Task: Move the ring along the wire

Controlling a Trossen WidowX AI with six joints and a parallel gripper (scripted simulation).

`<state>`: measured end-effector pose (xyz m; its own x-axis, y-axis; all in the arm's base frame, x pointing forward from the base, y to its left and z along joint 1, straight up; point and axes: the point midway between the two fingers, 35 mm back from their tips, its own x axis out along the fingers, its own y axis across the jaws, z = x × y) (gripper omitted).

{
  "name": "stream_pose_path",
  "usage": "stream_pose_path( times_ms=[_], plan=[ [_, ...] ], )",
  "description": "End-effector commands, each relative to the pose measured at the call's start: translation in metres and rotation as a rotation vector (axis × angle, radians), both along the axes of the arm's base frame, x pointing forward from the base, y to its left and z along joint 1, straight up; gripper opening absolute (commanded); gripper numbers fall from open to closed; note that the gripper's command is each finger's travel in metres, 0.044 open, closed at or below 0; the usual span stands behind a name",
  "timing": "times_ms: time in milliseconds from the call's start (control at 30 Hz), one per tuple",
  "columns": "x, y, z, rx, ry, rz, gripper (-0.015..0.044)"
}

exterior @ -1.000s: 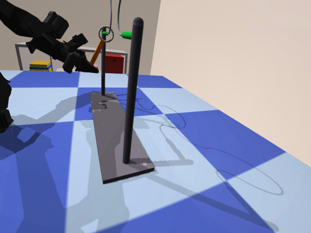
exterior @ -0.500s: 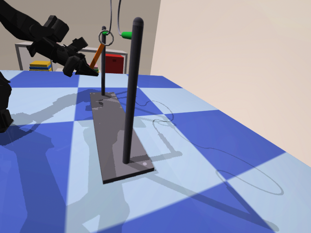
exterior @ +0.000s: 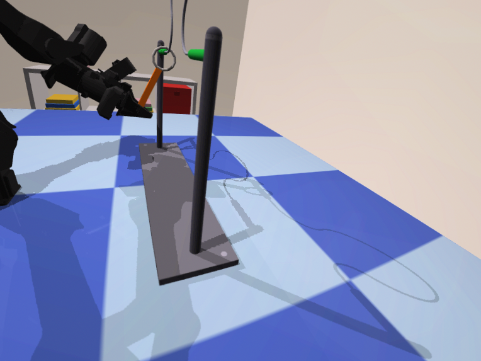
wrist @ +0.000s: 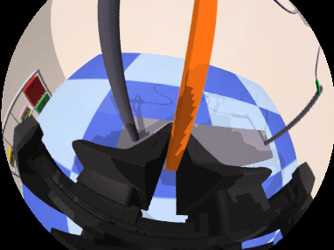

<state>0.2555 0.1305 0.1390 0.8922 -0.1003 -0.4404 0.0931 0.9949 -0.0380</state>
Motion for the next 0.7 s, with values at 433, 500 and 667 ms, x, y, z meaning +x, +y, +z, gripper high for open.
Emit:
stream_pose_path(
  times_ms=[433,500,667],
  plan=[
    [-0.018,0.004,0.007,0.003,0.011,-0.004,0.0160],
    [-0.024,0.005,0.009,0.003,0.012,-0.005,0.0160],
    [-0.038,0.005,0.017,0.002,0.009,-0.005,0.0160]
  ],
)
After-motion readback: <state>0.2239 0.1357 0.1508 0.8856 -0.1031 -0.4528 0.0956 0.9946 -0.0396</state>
